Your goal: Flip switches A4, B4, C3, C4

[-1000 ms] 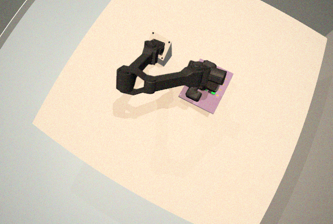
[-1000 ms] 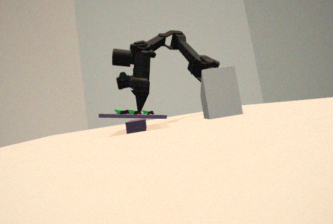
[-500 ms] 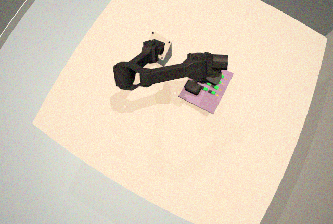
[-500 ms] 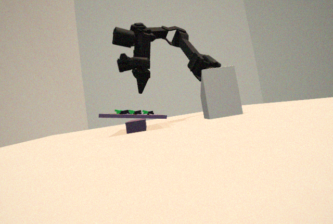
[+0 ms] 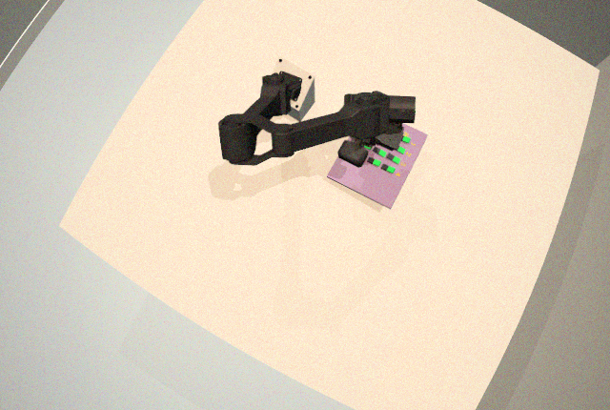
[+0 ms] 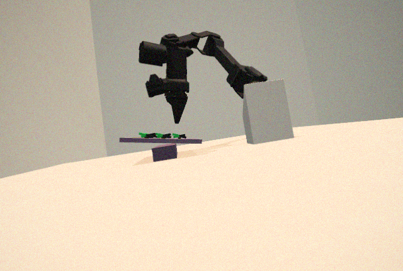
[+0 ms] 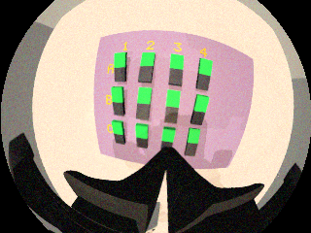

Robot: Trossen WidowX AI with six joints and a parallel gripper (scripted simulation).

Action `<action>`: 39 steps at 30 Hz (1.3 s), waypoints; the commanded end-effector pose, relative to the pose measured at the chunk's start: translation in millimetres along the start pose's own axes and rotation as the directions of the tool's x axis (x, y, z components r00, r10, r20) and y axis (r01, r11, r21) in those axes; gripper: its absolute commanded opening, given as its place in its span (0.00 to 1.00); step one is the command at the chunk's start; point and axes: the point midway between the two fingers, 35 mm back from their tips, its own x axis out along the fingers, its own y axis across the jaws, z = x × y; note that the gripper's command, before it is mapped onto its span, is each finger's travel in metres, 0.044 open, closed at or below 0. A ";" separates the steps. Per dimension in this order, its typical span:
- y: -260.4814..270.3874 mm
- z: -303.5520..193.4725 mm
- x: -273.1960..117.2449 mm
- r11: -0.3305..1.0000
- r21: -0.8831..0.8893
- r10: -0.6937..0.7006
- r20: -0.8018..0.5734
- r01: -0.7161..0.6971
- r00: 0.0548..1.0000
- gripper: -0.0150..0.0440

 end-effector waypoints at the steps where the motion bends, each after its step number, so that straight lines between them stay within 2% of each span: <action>1: 0.2 1.1 4.6 1.000 -0.002 -0.003 0.005 0.003 1.000 0.25; 16: -0.2 1.7 27.2 1.000 -0.002 -0.004 0.006 0.004 1.000 0.25; 39: -0.2 1.7 27.8 1.000 -0.002 -0.004 0.006 0.004 1.000 0.25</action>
